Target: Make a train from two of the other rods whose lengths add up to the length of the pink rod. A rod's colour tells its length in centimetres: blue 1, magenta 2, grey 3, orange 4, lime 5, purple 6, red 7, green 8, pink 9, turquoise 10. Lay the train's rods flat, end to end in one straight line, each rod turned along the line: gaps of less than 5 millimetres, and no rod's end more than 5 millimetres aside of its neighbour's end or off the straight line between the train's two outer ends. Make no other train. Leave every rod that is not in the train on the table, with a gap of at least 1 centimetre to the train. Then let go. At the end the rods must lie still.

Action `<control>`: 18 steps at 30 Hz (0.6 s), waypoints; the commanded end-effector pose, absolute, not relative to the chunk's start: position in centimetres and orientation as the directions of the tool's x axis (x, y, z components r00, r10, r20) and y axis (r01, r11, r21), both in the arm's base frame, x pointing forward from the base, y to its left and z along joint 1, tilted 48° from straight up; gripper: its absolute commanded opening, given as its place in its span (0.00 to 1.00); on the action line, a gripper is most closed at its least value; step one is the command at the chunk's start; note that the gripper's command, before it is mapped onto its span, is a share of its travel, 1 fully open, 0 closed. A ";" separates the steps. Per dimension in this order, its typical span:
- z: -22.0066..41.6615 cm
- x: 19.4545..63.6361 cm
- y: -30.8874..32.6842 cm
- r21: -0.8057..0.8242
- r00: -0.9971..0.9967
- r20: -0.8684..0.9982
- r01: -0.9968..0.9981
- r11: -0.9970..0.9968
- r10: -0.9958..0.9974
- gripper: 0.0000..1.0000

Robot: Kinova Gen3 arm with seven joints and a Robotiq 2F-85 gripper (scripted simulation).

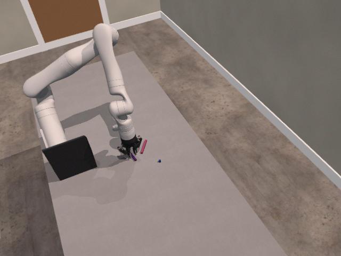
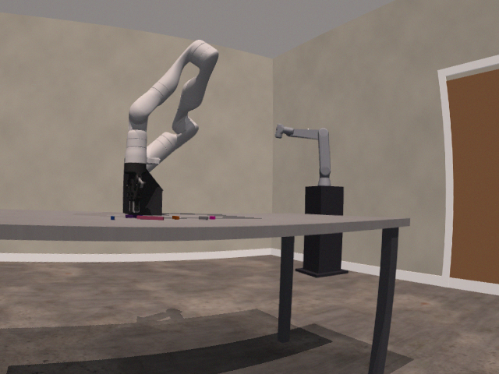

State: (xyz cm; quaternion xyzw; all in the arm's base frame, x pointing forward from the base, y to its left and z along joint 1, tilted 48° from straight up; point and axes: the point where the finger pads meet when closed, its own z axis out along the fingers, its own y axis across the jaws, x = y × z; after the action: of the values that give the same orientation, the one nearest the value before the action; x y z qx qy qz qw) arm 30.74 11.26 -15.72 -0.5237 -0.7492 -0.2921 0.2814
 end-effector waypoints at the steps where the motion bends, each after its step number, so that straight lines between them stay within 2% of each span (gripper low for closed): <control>1: -15.9 31.0 11.5 0.145 -0.295 0.724 0.949 0.280 0.623 0.24; 18: -16.8 30.9 12.5 0.145 -0.295 0.724 0.949 0.280 0.623 0.24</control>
State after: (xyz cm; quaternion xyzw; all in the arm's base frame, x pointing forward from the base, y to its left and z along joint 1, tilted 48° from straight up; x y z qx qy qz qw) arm 30.76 12.24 -16.50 -0.5259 -0.7477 -0.2922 0.2812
